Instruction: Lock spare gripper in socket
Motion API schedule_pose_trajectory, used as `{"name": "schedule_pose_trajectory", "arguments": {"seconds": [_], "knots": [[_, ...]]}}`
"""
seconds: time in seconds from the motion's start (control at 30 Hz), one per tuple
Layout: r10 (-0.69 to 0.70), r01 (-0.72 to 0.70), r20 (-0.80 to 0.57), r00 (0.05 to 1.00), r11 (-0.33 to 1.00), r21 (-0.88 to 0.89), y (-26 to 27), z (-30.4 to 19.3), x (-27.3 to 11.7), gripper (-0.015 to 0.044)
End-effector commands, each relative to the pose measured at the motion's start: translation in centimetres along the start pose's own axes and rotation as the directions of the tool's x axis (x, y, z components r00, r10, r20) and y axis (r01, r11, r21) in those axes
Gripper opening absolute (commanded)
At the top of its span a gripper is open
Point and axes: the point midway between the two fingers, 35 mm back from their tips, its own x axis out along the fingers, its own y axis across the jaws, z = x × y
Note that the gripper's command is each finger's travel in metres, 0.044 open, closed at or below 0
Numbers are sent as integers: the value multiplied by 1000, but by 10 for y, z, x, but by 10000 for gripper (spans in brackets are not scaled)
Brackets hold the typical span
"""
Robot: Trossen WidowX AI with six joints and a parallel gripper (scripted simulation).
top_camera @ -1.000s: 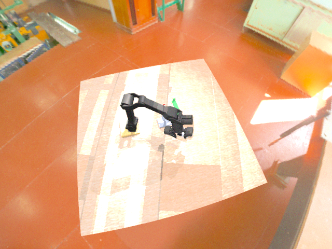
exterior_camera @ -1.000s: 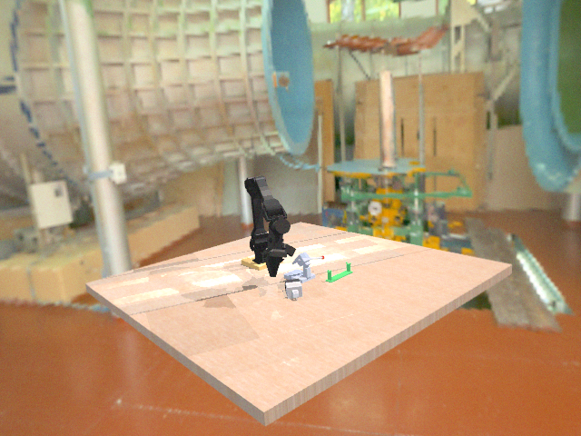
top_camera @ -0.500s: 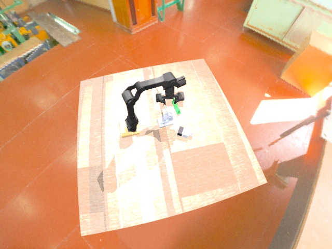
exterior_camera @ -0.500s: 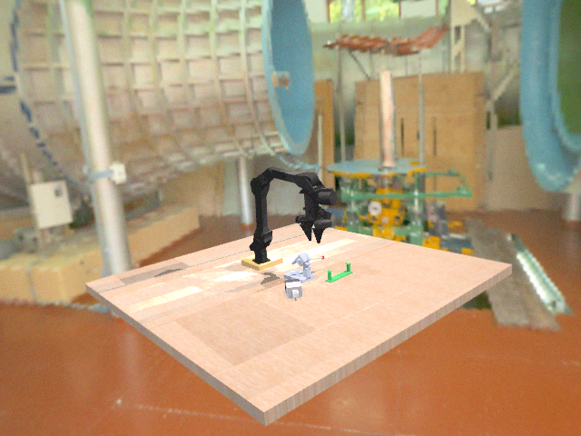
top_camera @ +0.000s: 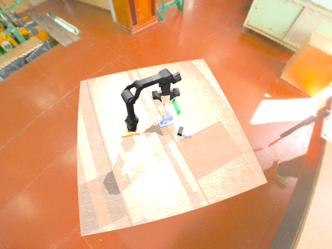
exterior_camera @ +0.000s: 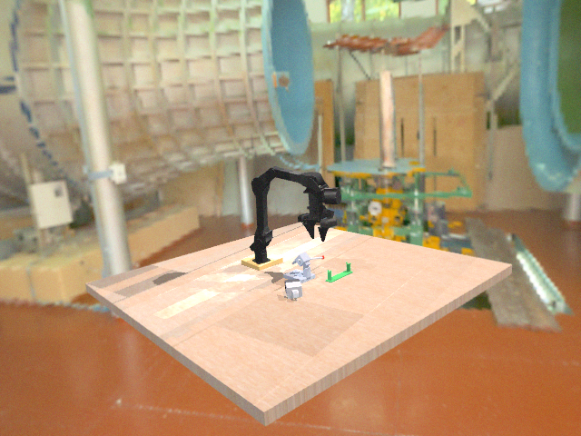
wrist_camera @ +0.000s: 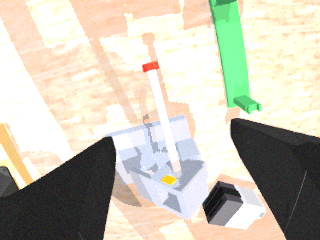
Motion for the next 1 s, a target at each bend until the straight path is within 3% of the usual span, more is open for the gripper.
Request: {"name": "schedule_pose_trajectory", "arguments": {"seconds": [0.0, 0.97], "knots": [[0, 0, 1, 1000, 995, -96, 5, 1, 36, 300], [-2, 3, 2, 1000, 993, -116, 2, 6, 83, 300]]}}
